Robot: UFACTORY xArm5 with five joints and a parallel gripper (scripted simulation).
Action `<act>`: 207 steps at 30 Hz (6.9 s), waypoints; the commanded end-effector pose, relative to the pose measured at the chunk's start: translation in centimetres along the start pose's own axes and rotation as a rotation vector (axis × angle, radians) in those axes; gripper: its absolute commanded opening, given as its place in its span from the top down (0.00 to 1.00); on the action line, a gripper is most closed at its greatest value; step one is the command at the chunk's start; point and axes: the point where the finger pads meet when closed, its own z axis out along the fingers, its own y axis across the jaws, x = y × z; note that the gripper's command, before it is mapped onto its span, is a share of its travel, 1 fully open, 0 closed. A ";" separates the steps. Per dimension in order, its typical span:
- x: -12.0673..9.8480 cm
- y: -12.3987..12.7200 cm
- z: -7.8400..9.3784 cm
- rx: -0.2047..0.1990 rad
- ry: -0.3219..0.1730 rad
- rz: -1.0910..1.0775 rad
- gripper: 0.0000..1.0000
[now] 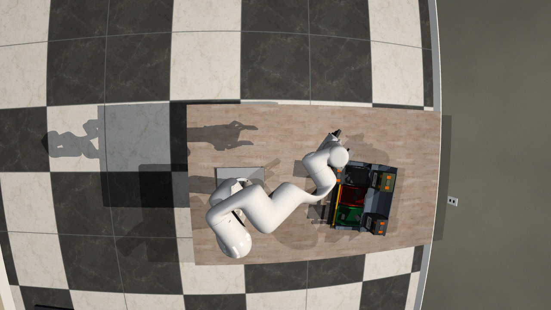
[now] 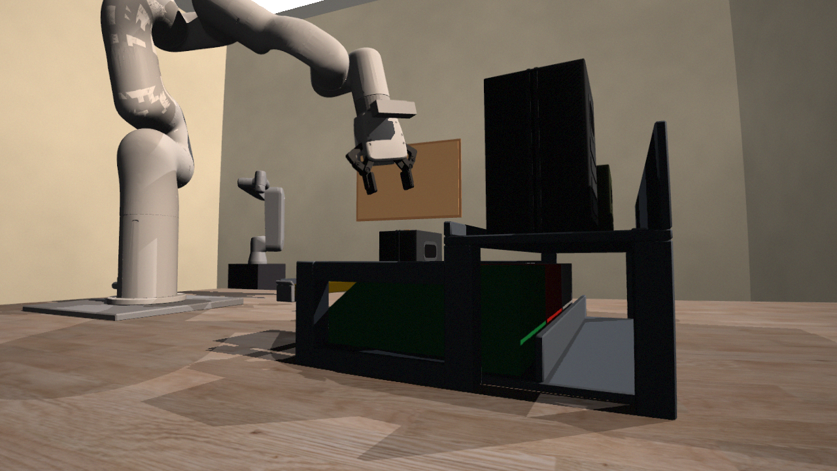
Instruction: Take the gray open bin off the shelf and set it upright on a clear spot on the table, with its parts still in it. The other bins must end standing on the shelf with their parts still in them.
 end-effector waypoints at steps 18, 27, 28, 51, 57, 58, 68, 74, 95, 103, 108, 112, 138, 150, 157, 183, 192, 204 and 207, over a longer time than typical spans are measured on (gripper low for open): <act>0.0 -0.1 -0.1 0.003 0.001 0.000 0.00; 0.0 -0.1 -0.1 0.003 0.001 0.000 0.00; 0.0 -0.1 -0.1 0.003 0.001 0.000 0.00; 4.8 2.3 1.9 -0.042 0.011 0.220 0.00; 6.1 3.0 2.5 -0.054 0.013 0.279 0.00; 6.3 3.1 2.6 -0.056 0.014 0.289 0.00; 8.6 4.3 3.5 -0.076 0.018 0.387 0.00; 9.9 4.9 4.1 -0.088 0.020 0.447 0.00; 14.5 7.3 6.1 -0.130 0.030 0.655 0.00; 16.3 8.3 6.9 -0.146 0.033 0.734 0.00; 17.4 8.8 7.3 -0.156 0.035 0.784 0.00; 17.6 8.9 7.4 -0.165 0.037 0.823 0.00; 17.6 8.9 7.4 -0.217 0.049 1.078 0.00; 17.6 8.9 7.4 -0.219 0.036 1.109 0.00; 17.6 8.9 7.4 -0.219 0.036 1.109 0.00; 17.4 9.5 10.2 -0.223 0.050 1.108 0.00; 17.3 9.8 11.7 -0.222 0.050 1.108 0.00; 17.2 10.0 12.8 -0.222 0.050 1.108 0.00; 17.2 10.0 12.8 -0.222 0.050 1.108 0.00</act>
